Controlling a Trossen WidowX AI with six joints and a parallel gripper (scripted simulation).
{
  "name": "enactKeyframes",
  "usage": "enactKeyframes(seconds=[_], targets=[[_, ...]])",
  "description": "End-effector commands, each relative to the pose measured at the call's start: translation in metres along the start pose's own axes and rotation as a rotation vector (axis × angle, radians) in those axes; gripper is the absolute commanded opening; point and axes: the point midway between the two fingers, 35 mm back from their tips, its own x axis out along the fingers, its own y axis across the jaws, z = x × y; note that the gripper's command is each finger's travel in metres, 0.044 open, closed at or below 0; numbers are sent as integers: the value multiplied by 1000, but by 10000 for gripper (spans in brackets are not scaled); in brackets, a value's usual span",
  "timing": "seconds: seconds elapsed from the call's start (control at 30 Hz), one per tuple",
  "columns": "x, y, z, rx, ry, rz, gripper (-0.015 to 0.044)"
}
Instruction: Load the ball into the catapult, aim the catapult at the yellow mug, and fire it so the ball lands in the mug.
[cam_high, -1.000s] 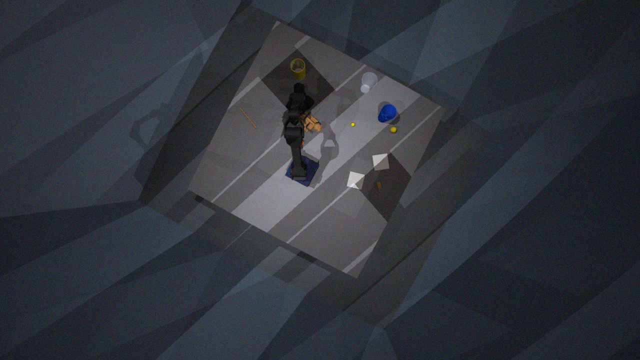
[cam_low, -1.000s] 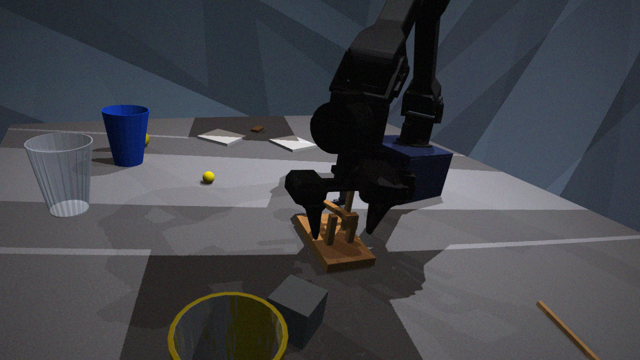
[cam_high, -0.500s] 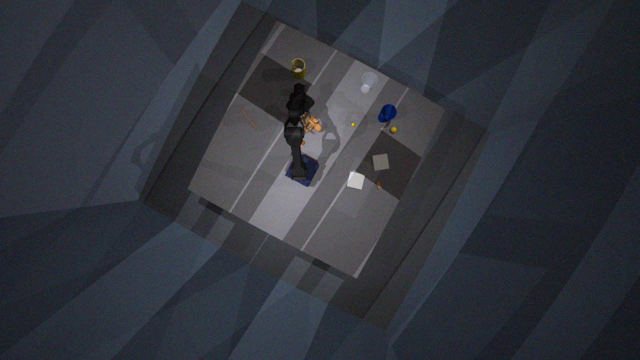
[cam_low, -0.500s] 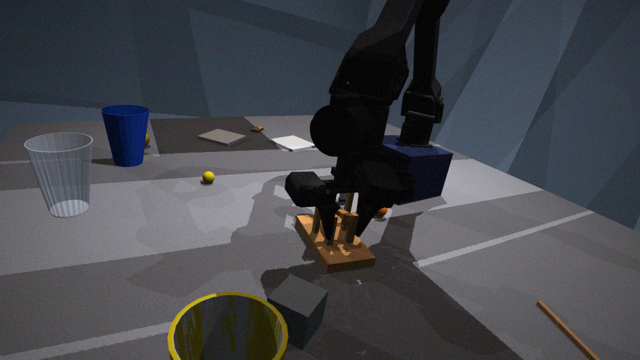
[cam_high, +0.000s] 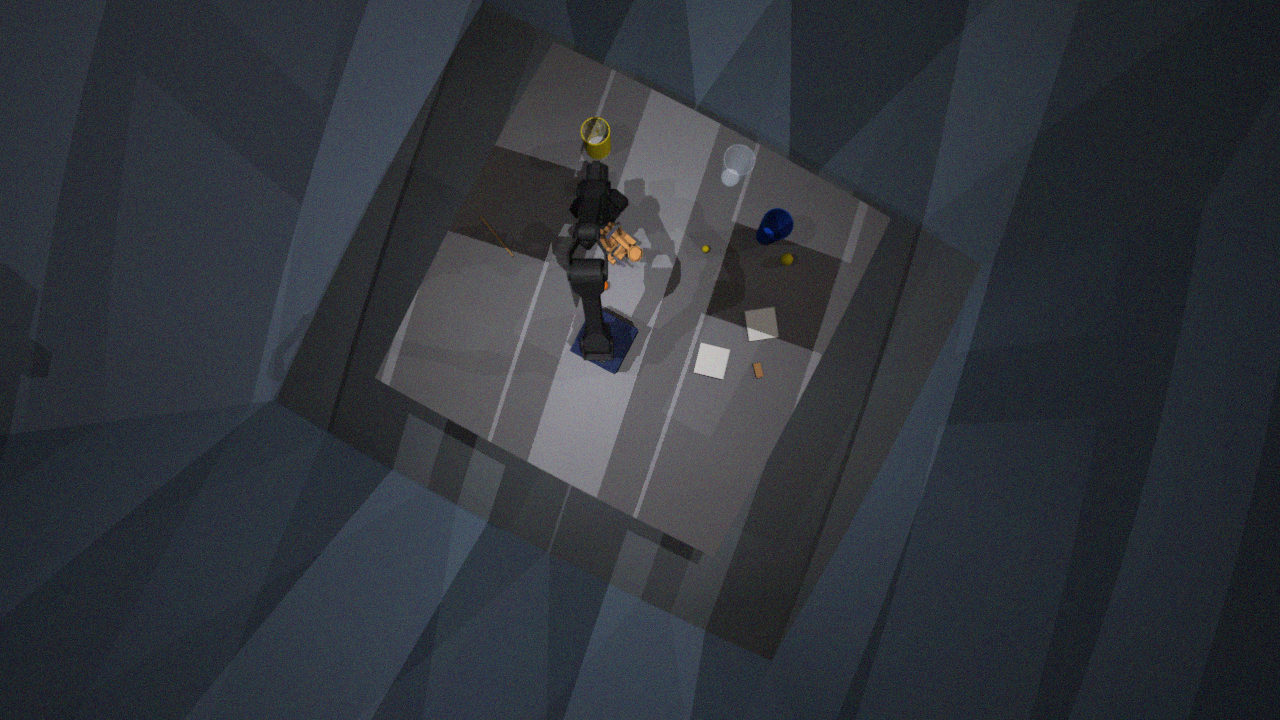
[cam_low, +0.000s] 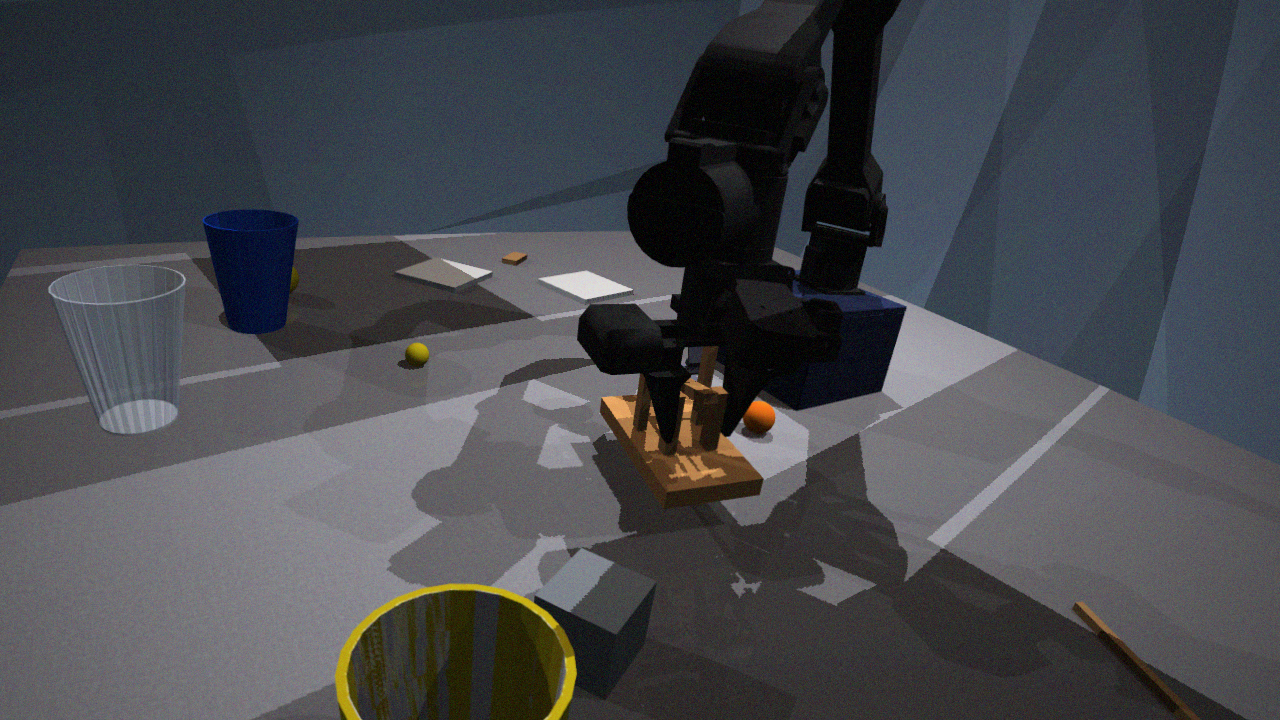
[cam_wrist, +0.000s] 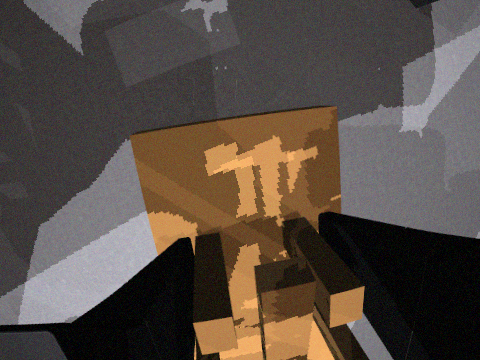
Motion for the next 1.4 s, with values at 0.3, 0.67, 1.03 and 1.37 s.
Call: enactKeyframes(seconds=[0.3,0.67,1.03,1.37], targets=[[-18,-5,3,288,-20,-20,0],[-17,-14,1,663,-21,-16,0],[-17,-24,-4,748,-21,-17,0],[-2,-25,-3,748,-21,-17,0]])
